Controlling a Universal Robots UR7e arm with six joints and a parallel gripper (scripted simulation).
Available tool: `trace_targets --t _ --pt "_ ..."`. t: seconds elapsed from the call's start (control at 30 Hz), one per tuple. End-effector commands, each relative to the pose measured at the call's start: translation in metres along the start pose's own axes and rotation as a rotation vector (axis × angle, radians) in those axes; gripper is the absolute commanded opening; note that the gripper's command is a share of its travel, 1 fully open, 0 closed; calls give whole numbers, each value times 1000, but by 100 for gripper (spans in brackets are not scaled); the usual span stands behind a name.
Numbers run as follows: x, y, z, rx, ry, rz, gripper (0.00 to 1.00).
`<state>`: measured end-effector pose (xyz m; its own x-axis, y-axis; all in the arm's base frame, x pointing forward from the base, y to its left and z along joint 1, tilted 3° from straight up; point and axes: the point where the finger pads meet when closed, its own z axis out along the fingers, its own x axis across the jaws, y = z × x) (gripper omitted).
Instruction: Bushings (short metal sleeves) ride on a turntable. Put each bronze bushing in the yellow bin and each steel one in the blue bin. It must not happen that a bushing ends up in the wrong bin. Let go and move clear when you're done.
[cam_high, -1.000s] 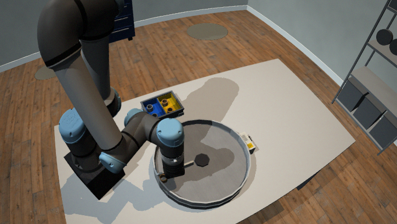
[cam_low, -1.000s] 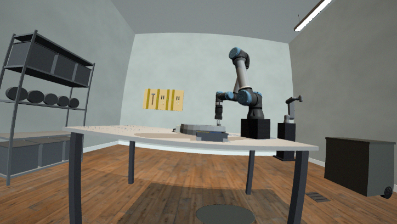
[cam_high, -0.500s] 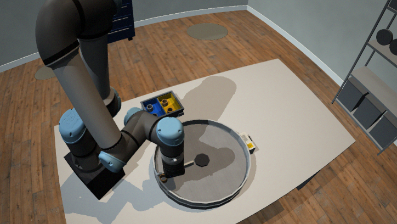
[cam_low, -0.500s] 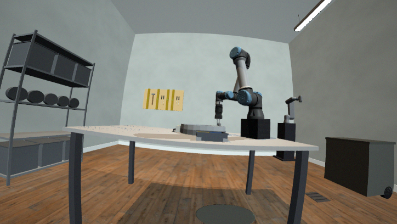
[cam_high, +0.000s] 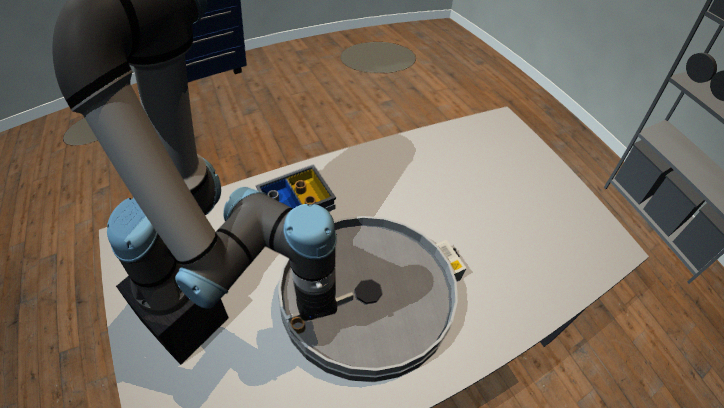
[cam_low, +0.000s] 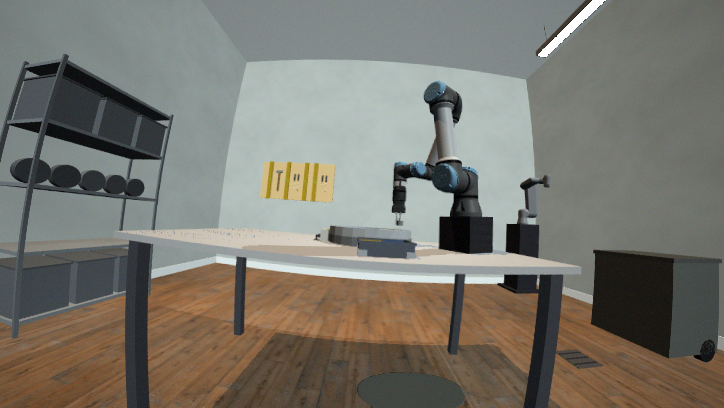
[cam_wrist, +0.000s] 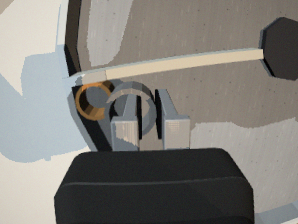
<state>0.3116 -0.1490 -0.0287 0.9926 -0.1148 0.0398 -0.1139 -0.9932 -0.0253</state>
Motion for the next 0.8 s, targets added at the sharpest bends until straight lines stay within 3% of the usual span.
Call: trace_targets --t 0.0,0.13,0.47,0.5,0.57,0.7,0.77 --pt "0 0 -11 0 0 0 0" --pt "0 0 -31 0 0 0 0" --pt "0 0 -31 0 0 0 0" --pt "1 -11 -29 0 0 40 0" --pt "1 -11 -29 0 0 40 0" --pt "3 -53 -29 0 0 190 0" --pt "3 -56 -29 0 0 199 0"
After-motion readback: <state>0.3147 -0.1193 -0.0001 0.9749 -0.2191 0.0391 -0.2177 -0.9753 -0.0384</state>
